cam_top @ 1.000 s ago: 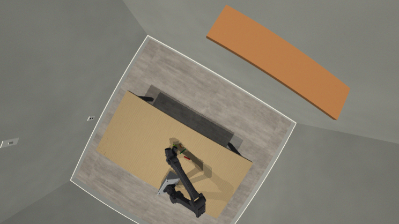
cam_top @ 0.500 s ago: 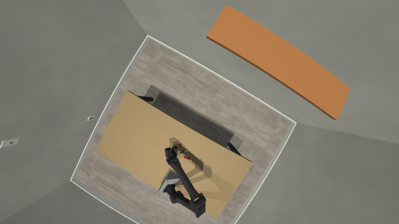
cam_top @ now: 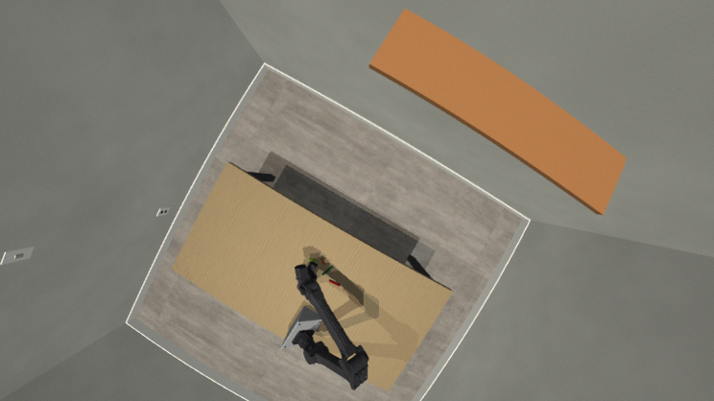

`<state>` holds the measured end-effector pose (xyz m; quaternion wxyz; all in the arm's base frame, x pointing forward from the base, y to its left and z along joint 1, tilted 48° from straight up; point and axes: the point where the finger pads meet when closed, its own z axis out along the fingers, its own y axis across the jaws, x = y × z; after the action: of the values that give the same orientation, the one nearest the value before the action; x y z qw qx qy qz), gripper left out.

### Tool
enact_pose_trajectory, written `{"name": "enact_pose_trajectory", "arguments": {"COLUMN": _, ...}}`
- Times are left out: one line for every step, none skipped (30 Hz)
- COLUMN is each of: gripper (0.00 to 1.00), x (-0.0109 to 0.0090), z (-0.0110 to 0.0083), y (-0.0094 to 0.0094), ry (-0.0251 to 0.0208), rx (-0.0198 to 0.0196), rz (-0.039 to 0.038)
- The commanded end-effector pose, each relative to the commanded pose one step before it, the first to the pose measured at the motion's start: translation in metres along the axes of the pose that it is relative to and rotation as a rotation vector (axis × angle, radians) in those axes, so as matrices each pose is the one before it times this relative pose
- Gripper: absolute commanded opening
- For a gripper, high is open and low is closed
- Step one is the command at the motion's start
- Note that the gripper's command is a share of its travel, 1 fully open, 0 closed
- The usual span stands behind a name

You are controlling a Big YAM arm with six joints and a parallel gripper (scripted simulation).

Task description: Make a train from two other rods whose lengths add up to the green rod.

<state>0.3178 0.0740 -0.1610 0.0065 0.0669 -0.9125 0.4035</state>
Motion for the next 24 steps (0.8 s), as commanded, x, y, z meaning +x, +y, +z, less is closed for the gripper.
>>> {"name": "enact_pose_trajectory", "arguments": {"gripper": 0.03, "x": -0.01176, "z": -0.0085, "y": 0.00444, "ry": -0.03543, "rx": -0.01588, "rz": 0.00997}}
{"name": "enact_pose_trajectory", "arguments": {"gripper": 0.03, "x": -0.00049, "z": -0.00009, "y": 0.00112, "ry": -0.00091, "rx": -0.00003, "rz": -0.0009}}
{"name": "enact_pose_trajectory", "arguments": {"gripper": 0.03, "x": -0.00062, "z": -0.00011, "y": 0.00144, "ry": -0.00116, "rx": -0.00003, "rz": -0.00115}}
{"name": "enact_pose_trajectory", "arguments": {"gripper": 0.03, "x": -0.00073, "z": -0.00012, "y": 0.00171, "ry": -0.00137, "rx": -0.00004, "rz": -0.00136}}
{"name": "enact_pose_trajectory", "arguments": {"gripper": 0.03, "x": -0.0008, "z": -0.00013, "y": 0.0019, "ry": -0.00152, "rx": -0.00004, "rz": -0.00151}}
{"name": "enact_pose_trajectory", "arguments": {"gripper": 0.03, "x": -0.00083, "z": -0.00014, "y": 0.002, "ry": -0.0016, "rx": -0.00005, "rz": -0.00159}}
{"name": "enact_pose_trajectory", "arguments": {"gripper": 0.03, "x": -0.00153, "z": -0.00098, "y": 0.00163, "ry": -0.00332, "rx": -0.00124, "rz": 0.00017}}
{"name": "enact_pose_trajectory", "arguments": {"gripper": 0.03, "x": -0.00178, "z": -0.0012, "y": 0.00128, "ry": -0.00361, "rx": -0.00174, "rz": 0.00126}}
{"name": "enact_pose_trajectory", "arguments": {"gripper": 0.03, "x": -0.0009, "z": -0.00041, "y": 0.00059, "ry": -0.00121, "rx": -0.00094, "rz": 0.00114}}
{"name": "enact_pose_trajectory", "arguments": {"gripper": 0.03, "x": -0.0001, "z": 0.00046, "y": -0.0002, "ry": 0.0014, "rx": -0.00018, "rz": 0.00139}}
{"name": "enact_pose_trajectory", "arguments": {"gripper": 0.03, "x": -0.00015, "z": 0.0008, "y": -0.00058, "ry": 0.00238, "rx": -0.00019, "rz": 0.0023}}
{"name": "enact_pose_trajectory", "arguments": {"gripper": 0.03, "x": -0.00083, "z": -0.00026, "y": -0.00083, "ry": 0.00004, "rx": -0.00134, "rz": 0.0035}}
{"name": "enact_pose_trajectory", "arguments": {"gripper": 0.03, "x": -0.0008, "z": -0.00088, "y": -0.00039, "ry": -0.00172, "rx": -0.00137, "rz": 0.00212}}
{"name": "enact_pose_trajectory", "arguments": {"gripper": 0.03, "x": -0.00031, "z": -0.00044, "y": -0.00008, "ry": -0.00093, "rx": -0.00054, "rz": 0.00063}}
{"name": "enact_pose_trajectory", "arguments": {"gripper": 0.03, "x": 0.00001, "z": 0.00001, "y": 0.00002, "ry": 0.0, "rx": 0.00002, "rz": -0.00006}}
{"name": "enact_pose_trajectory", "arguments": {"gripper": 0.03, "x": 0.0, "z": 0.0, "y": 0.0, "ry": 0.0, "rx": 0.0, "rz": 0.0}}
{"name": "enact_pose_trajectory", "arguments": {"gripper": 0.03, "x": 0.0, "z": 0.0, "y": 0.0, "ry": 0.0, "rx": 0.0, "rz": 0.0}}
{"name": "enact_pose_trajectory", "arguments": {"gripper": 0.03, "x": 0.0, "z": 0.0, "y": 0.0, "ry": 0.00001, "rx": 0.0, "rz": 0.0}}
{"name": "enact_pose_trajectory", "arguments": {"gripper": 0.03, "x": 0.0, "z": 0.0, "y": 0.0, "ry": 0.0, "rx": 0.0, "rz": 0.00001}}
{"name": "enact_pose_trajectory", "arguments": {"gripper": 0.03, "x": 0.0, "z": 0.0, "y": 0.0, "ry": 0.0, "rx": 0.0, "rz": -0.00001}}
{"name": "enact_pose_trajectory", "arguments": {"gripper": 0.03, "x": 0.0, "z": 0.0, "y": 0.0, "ry": 0.0, "rx": 0.0, "rz": 0.0}}
{"name": "enact_pose_trajectory", "arguments": {"gripper": 0.03, "x": 0.0, "z": 0.0, "y": 0.0, "ry": 0.0, "rx": 0.0, "rz": 0.0}}
{"name": "enact_pose_trajectory", "arguments": {"gripper": 0.03, "x": 0.0, "z": 0.0, "y": 0.0, "ry": 0.0, "rx": 0.0, "rz": 0.0}}
{"name": "enact_pose_trajectory", "arguments": {"gripper": 0.03, "x": 0.0, "z": 0.0, "y": 0.0, "ry": 0.0, "rx": 0.0, "rz": 0.0}}
